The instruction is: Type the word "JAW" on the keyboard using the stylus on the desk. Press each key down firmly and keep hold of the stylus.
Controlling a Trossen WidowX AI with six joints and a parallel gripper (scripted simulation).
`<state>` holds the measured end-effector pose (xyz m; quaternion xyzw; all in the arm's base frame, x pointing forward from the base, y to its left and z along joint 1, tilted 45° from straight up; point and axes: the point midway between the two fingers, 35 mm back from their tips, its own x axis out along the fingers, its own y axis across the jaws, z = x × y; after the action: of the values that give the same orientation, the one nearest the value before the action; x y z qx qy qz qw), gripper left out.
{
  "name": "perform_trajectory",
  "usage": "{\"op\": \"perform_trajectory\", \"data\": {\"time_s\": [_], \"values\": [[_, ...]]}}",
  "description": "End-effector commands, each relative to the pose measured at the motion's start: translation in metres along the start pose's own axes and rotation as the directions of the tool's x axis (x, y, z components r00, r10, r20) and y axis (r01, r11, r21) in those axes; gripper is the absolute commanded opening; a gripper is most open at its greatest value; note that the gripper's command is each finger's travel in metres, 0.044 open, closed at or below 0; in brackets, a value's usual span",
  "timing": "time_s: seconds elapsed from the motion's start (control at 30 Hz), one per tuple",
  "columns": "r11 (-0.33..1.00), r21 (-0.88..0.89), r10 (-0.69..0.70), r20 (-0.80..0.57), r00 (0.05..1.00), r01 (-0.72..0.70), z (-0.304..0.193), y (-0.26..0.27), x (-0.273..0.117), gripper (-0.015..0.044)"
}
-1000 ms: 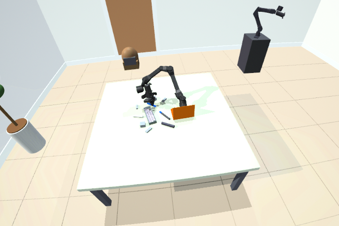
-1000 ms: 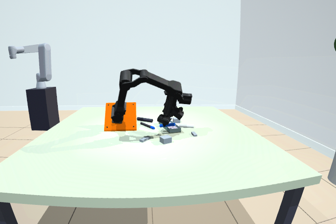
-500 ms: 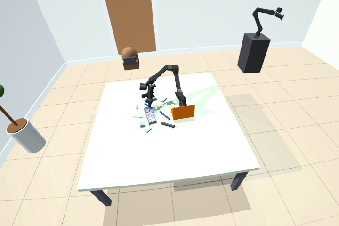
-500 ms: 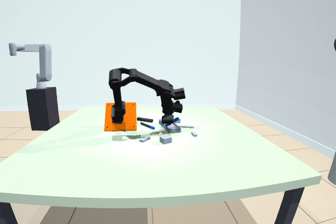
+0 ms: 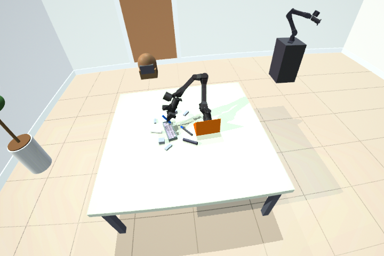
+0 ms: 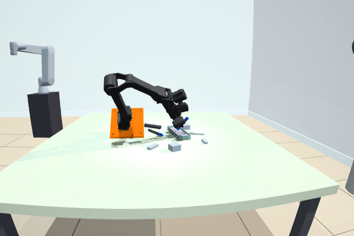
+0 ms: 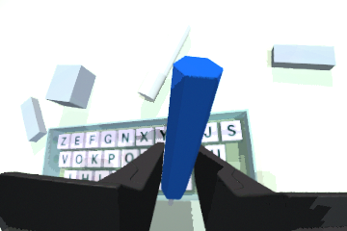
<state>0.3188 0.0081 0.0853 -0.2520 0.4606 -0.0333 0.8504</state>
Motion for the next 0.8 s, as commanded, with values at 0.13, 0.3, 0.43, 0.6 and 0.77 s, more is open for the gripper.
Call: {"op": "perform_trajectory", "data": {"time_s": [0.13, 0.3, 0.43, 0.6, 0.77], "values": [[0.991, -0.123, -0.027, 0.238, 0.971, 0.058, 0.024, 0.004, -0.013, 0.0000], [0.973, -0.195, -0.046, 0.352, 0.935, 0.121, 0.029, 0.006, -0.023, 0.0000], [0.954, -0.239, -0.061, 0.436, 0.898, 0.182, 0.032, 0.008, -0.032, 0.0000], [0.950, -0.246, -0.064, 0.450, 0.891, 0.193, 0.032, 0.008, -0.034, 0.0000], [0.950, -0.246, -0.064, 0.450, 0.891, 0.193, 0.033, 0.006, -0.026, 0.0000]]}}
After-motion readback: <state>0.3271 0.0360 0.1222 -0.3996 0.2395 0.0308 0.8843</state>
